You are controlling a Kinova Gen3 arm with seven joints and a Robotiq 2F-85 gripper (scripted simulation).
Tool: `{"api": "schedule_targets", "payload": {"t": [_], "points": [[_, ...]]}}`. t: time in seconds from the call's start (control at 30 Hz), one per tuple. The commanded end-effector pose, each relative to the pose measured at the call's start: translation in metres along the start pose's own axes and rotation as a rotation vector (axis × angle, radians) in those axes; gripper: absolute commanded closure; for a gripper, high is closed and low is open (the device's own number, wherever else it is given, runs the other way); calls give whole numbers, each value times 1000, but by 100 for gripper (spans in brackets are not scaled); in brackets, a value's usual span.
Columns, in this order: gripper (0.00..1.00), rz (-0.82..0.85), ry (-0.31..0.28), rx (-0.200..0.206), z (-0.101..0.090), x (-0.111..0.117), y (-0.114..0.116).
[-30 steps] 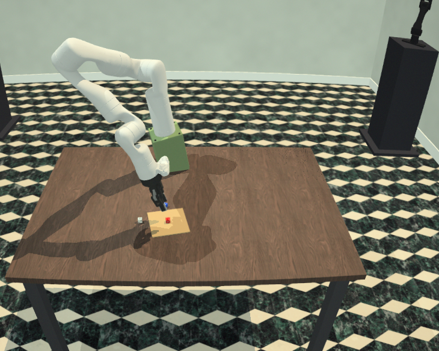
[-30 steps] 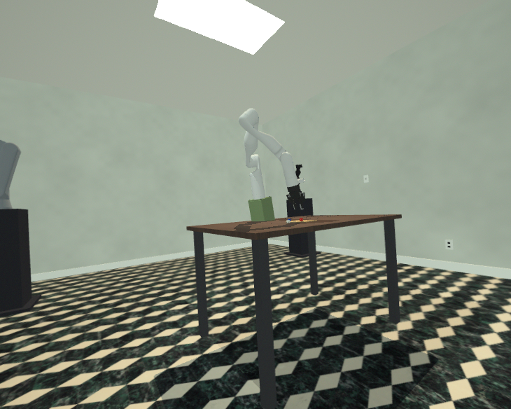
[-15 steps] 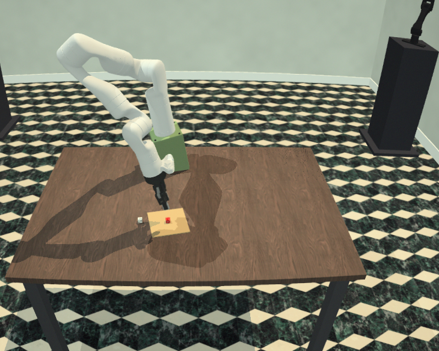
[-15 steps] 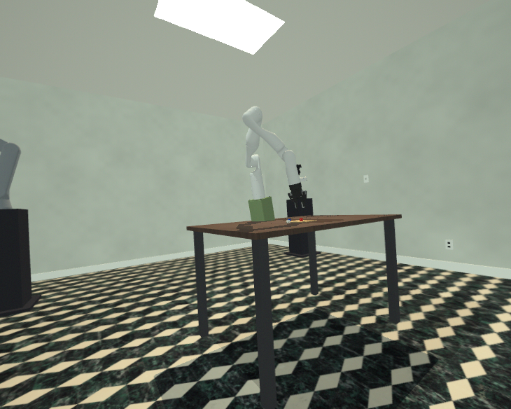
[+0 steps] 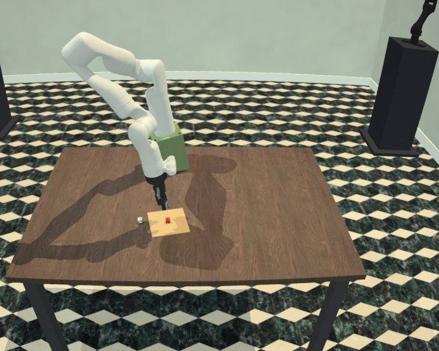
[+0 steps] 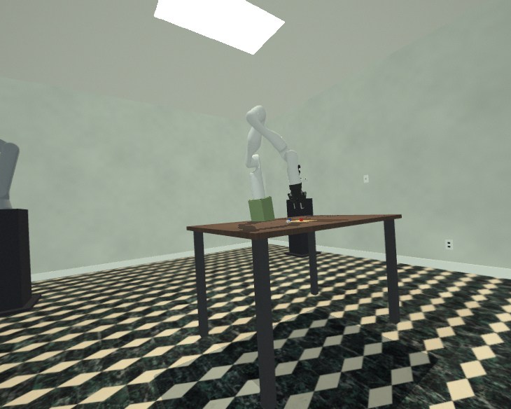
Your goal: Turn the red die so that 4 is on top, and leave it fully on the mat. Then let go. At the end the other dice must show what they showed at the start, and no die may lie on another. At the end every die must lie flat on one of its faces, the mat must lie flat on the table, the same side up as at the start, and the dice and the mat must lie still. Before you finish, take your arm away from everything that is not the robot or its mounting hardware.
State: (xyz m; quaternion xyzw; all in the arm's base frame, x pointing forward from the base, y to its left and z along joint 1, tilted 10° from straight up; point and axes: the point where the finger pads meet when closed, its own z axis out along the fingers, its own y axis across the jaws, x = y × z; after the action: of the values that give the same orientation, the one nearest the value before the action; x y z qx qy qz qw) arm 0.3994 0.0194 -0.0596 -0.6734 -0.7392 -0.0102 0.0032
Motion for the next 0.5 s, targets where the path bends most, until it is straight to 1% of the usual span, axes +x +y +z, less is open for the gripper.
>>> {"api": "schedule_targets", "payload": {"t": [0.0, 0.23, 0.3, 0.47], "points": [[49, -23, -29, 0, 0, 9, 1], [49, -22, -123, -6, -1, 9, 1], [49, -22, -123, -6, -1, 9, 1], [49, -21, -170, -17, -3, 10, 4]]}}
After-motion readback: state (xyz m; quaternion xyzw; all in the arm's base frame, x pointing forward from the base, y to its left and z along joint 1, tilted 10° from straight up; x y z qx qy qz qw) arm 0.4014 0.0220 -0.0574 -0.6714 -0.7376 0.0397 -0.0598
